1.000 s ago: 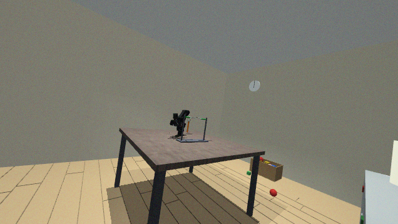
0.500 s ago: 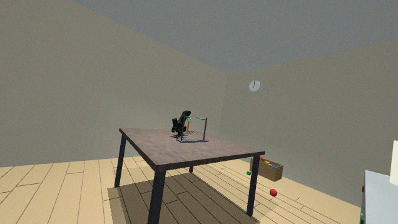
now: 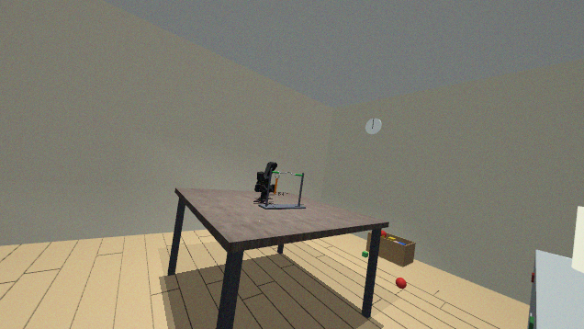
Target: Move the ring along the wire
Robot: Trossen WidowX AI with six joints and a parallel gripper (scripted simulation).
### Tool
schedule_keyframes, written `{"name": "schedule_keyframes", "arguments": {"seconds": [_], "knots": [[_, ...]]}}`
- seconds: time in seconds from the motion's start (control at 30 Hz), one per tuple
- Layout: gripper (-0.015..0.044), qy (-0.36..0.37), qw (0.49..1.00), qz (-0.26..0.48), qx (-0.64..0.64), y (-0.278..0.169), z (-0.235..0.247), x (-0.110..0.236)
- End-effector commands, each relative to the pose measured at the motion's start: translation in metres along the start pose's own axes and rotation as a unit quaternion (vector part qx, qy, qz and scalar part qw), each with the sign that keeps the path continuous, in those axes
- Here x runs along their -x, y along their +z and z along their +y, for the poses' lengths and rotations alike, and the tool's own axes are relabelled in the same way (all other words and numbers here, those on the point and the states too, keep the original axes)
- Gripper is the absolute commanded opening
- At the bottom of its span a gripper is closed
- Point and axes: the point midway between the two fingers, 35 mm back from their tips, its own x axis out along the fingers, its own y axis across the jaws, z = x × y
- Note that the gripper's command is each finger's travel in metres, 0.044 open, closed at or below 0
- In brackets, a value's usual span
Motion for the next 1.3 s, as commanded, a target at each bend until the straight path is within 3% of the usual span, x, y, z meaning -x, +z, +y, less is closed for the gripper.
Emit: {"name": "schedule_keyframes", "arguments": {"seconds": [0.0,1.27], "knots": [[0.0160,-0.006,1.000,-0.013,0.016,0.017,0.002,-0.008],[0.0160,-0.006,1.000,-0.013,0.017,0.022,-0.003,-0.054]]}}
